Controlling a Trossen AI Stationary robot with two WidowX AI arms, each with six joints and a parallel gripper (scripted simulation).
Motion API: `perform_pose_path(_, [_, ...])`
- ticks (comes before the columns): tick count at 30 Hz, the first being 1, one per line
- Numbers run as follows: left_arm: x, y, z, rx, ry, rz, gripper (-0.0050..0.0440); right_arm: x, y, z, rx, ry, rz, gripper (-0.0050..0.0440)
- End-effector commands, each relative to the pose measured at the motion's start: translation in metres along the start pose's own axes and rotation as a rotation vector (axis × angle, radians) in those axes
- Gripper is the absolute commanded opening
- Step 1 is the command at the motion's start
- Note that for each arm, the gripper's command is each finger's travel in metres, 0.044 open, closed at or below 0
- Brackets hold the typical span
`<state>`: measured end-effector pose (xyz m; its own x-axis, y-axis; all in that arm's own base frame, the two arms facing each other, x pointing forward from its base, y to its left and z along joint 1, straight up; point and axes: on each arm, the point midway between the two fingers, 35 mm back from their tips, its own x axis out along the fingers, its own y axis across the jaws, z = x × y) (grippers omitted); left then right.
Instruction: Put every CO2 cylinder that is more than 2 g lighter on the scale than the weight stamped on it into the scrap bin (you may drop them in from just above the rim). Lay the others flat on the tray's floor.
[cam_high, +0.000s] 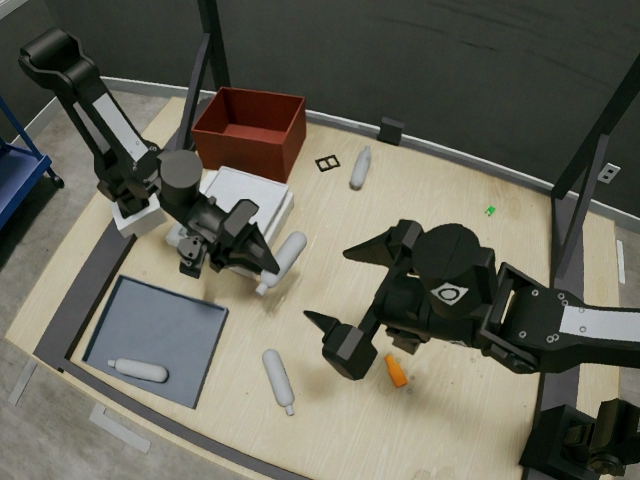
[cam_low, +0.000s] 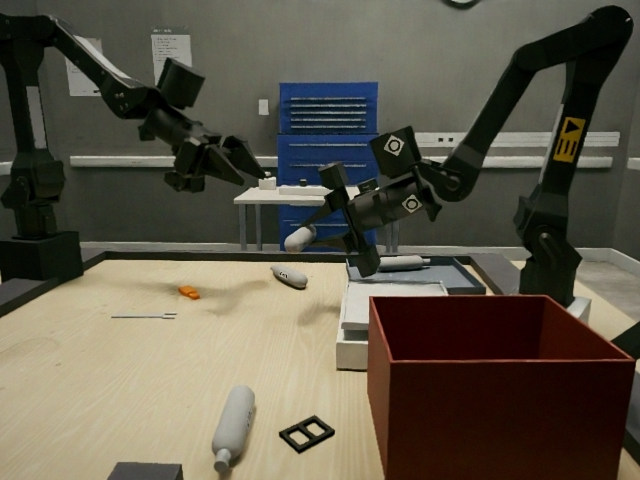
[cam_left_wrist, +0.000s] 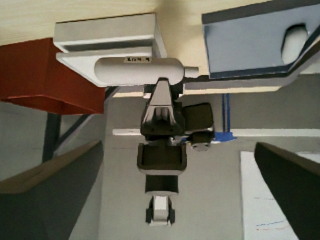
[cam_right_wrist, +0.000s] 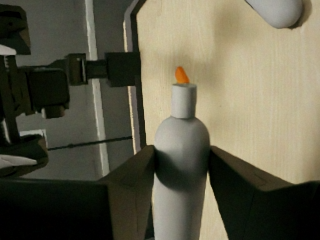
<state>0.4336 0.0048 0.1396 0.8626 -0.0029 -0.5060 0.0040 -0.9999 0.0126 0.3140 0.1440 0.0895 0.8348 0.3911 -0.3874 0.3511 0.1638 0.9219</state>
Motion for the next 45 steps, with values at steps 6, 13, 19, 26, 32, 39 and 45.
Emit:
perform_pose_path(6, [-0.003, 0.0, -0.01, 0.004, 0.026, 0.0, 0.044, 0.005, 0.004, 0.0, 0.007, 0.001, 0.122, -0.005])
perform_pose_path(13, [-0.003, 0.0, -0.01, 0.004, 0.026, 0.0, 0.044, 0.008, 0.005, 0.001, 0.004, 0.0, 0.206, -0.005])
perform_pose_path(19, [-0.003, 0.0, -0.01, 0.004, 0.026, 0.0, 0.044, 0.005, 0.018, 0.001, 0.003, 0.0, 0.292, -0.005])
perform_pose_path(26, [-0.003, 0.0, -0.01, 0.004, 0.026, 0.0, 0.044, -0.002, 0.043, 0.001, 0.002, 0.0, 0.411, -0.005])
perform_pose_path(32, [-0.003, 0.0, -0.01, 0.004, 0.026, 0.0, 0.044, -0.005, 0.056, 0.001, 0.001, 0.0, 0.435, -0.005])
perform_pose_path(39, [-0.003, 0.0, -0.01, 0.004, 0.026, 0.0, 0.044, -0.006, 0.057, 0.001, 0.001, 0.0, 0.436, -0.005])
perform_pose_path(45, [0.011, 0.0, -0.017, 0.004, 0.029, 0.0, 0.044, -0.006, 0.057, 0.001, 0.001, 0.0, 0.437, -0.005])
